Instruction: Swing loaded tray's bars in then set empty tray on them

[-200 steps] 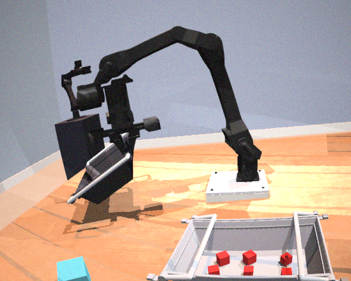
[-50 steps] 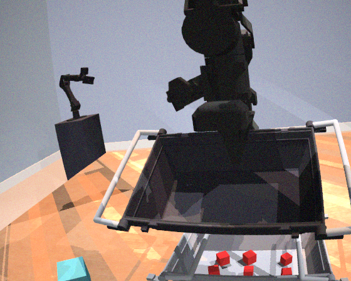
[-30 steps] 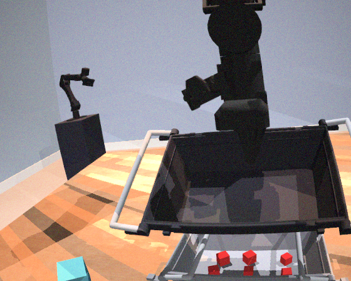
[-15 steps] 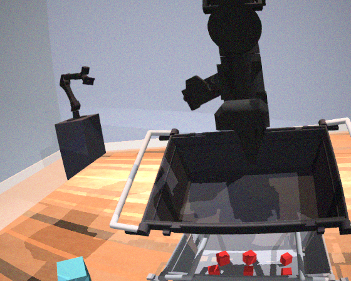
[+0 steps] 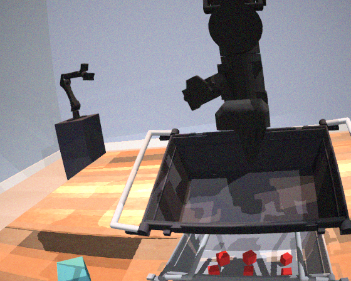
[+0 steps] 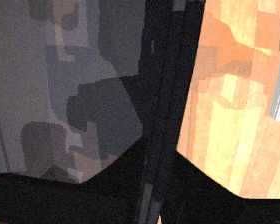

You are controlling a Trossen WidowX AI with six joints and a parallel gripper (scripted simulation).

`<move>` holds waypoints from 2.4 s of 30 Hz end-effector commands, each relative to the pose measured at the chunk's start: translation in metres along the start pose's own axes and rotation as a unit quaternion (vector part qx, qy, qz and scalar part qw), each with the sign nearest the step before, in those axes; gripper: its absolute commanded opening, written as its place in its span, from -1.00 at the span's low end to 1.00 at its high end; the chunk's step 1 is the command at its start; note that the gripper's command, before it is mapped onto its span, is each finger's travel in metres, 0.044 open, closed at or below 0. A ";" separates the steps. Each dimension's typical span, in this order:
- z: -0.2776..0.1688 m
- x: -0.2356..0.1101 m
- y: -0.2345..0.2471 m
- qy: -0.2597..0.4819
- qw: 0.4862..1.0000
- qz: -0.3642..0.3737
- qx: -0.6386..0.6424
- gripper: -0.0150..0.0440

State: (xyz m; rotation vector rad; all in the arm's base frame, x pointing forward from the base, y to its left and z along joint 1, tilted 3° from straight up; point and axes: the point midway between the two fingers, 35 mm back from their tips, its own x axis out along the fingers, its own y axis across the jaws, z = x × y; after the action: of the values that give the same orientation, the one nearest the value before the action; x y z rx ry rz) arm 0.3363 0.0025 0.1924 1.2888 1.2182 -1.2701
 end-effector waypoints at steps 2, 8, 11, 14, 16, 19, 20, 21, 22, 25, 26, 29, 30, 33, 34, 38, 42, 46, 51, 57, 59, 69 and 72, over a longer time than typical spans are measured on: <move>0.000 -0.004 0.001 0.000 1.000 0.008 0.002 -0.49; 0.000 0.002 0.002 0.000 1.000 0.008 0.002 -0.49; 0.000 0.006 0.002 0.000 1.000 0.008 0.002 -0.49; 0.000 0.010 0.003 0.000 1.000 0.008 0.002 -0.49; 0.000 0.012 0.003 0.000 1.000 0.008 0.002 -0.49; 0.000 0.016 0.003 0.000 1.000 0.008 0.002 -0.49; 0.000 0.017 0.003 0.000 1.000 0.008 0.002 -0.49; 0.000 0.019 0.003 0.000 1.000 0.008 0.002 -0.49; 0.000 0.020 0.003 0.000 1.000 0.008 0.002 -0.49; 0.000 0.024 0.004 0.000 1.000 0.008 0.001 -0.49; 0.000 0.025 0.004 0.000 1.000 0.008 0.001 -0.49; 0.000 0.029 0.004 0.000 1.000 0.008 0.001 -0.49; 0.000 0.030 0.004 0.000 1.000 0.008 0.001 -0.49; 0.000 0.034 0.004 0.000 1.000 0.008 0.001 -0.49; 0.000 0.036 0.004 0.000 1.000 0.008 0.001 -0.49; 0.000 0.041 0.004 0.000 1.000 0.008 0.001 -0.49; 0.000 0.046 0.004 0.000 1.000 0.008 0.001 -0.49; 0.000 0.050 0.003 0.000 1.000 0.008 0.001 -0.49; 0.000 0.052 0.000 0.000 1.000 0.008 0.001 -0.49; 0.000 0.055 -0.002 0.000 1.000 0.007 0.000 -0.49; 0.000 0.057 -0.004 0.000 1.000 0.007 0.000 -0.49; 0.000 0.063 -0.009 0.000 1.000 0.007 0.000 -0.49; 0.000 0.065 -0.011 0.000 1.000 0.007 0.000 -0.49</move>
State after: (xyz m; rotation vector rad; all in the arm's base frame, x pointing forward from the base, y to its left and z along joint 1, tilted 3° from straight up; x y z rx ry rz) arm 0.3295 0.0058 0.1332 1.3008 1.1932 -1.2437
